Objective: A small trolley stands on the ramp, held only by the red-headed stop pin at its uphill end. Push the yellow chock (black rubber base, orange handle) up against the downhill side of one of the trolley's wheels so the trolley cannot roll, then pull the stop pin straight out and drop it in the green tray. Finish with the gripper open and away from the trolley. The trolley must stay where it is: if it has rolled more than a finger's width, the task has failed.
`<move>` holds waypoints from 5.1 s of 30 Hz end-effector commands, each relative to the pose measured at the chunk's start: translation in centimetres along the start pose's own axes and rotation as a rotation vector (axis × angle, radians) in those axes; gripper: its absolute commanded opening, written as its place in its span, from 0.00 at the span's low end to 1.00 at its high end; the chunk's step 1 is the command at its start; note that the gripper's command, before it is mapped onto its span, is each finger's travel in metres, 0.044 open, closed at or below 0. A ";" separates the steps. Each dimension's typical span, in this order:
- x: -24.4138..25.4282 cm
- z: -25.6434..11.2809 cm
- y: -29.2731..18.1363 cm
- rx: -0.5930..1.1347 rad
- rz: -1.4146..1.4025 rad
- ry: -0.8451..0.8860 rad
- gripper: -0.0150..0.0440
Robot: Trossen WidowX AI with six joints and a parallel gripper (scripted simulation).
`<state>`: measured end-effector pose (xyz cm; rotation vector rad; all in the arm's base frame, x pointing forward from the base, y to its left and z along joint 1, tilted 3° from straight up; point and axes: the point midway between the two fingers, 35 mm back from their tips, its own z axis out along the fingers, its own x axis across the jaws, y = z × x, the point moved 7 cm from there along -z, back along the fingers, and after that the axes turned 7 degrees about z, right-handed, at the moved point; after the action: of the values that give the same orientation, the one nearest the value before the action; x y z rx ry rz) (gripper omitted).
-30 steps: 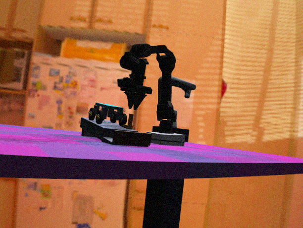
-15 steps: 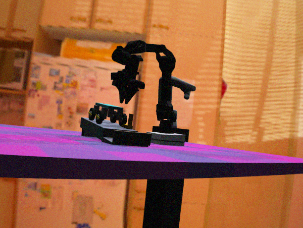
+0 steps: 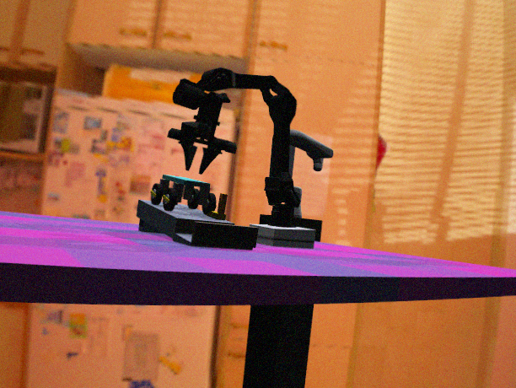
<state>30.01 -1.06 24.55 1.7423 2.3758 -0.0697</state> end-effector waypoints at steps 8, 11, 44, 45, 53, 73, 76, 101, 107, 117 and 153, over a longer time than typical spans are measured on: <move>-4.8 -0.1 -1.9 0.064 -0.434 -0.042 0.58; -5.9 -0.1 -2.6 0.086 -0.544 -0.044 0.58; -10.2 1.4 -5.6 0.174 -0.967 -0.021 0.58; -10.2 1.6 -5.6 0.174 -0.967 -0.021 0.58; -10.4 2.7 -5.8 0.175 -0.968 -0.022 0.58; -10.6 4.9 -6.1 0.175 -0.968 -0.022 0.58; -10.6 5.4 -6.1 0.175 -0.968 -0.022 0.58; -10.8 6.4 -6.3 0.177 -0.964 -0.022 0.25; -10.8 6.1 -6.3 0.176 -0.966 -0.022 0.25; -10.7 5.4 -6.4 0.175 -0.968 -0.022 0.25; -10.6 3.6 -6.2 0.175 -0.968 -0.022 0.25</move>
<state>27.67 -13.46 22.07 0.4657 3.0156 -0.4179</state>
